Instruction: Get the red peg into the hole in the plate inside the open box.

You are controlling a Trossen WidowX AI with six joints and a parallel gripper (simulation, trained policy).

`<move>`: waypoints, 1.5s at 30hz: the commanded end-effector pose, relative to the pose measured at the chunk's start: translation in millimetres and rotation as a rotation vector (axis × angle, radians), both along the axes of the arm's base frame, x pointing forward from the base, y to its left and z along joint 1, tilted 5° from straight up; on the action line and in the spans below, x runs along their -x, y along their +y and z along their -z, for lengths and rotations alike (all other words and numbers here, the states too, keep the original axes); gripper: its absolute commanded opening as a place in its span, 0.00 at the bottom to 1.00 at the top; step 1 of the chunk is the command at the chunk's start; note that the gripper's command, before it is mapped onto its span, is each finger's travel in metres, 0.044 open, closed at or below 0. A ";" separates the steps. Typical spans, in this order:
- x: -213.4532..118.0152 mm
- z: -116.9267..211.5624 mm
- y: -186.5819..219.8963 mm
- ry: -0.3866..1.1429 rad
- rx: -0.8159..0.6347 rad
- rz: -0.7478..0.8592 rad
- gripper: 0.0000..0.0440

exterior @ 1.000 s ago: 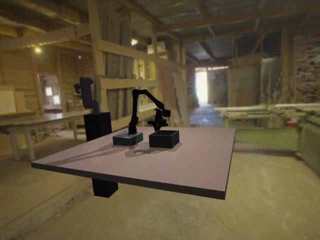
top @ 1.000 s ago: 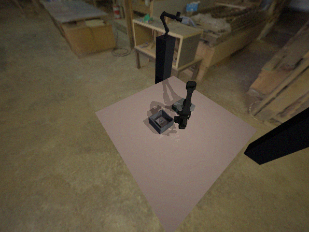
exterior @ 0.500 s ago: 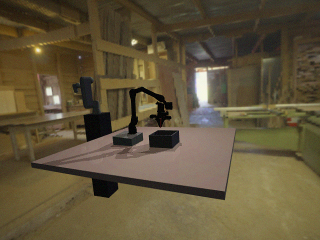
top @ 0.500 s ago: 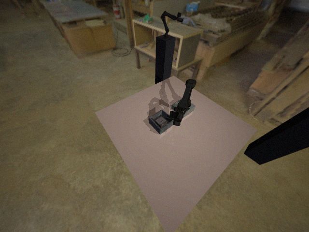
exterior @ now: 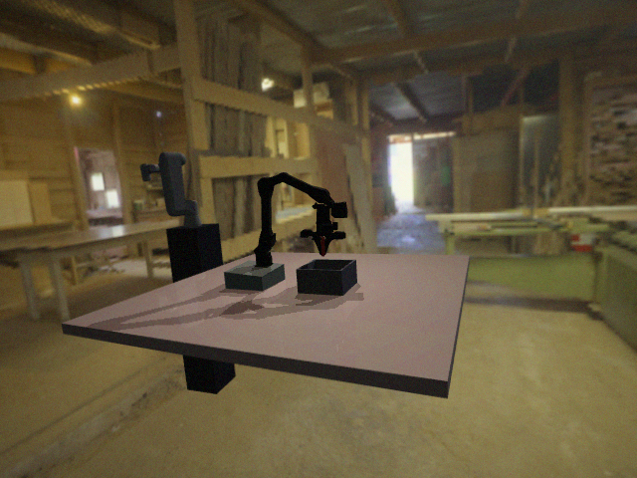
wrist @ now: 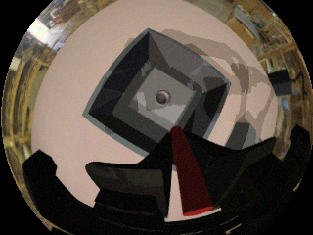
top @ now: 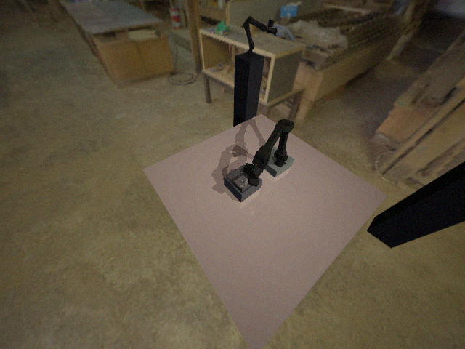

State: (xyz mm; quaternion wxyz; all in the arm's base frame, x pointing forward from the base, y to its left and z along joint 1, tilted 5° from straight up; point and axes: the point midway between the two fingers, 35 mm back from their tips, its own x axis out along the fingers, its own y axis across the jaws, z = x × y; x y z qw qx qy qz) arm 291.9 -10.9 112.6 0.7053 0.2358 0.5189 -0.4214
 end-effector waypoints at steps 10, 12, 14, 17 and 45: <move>-31.4 21.5 -44.3 -0.010 -0.041 -0.030 0.00; -33.8 26.2 -48.1 -0.004 -0.052 -0.045 0.00; -35.7 31.4 -50.9 0.001 -0.063 -0.062 0.00; -36.8 40.1 -53.2 0.014 -0.082 -0.088 0.00; -82.1 48.6 -70.3 0.026 -0.215 -0.223 1.00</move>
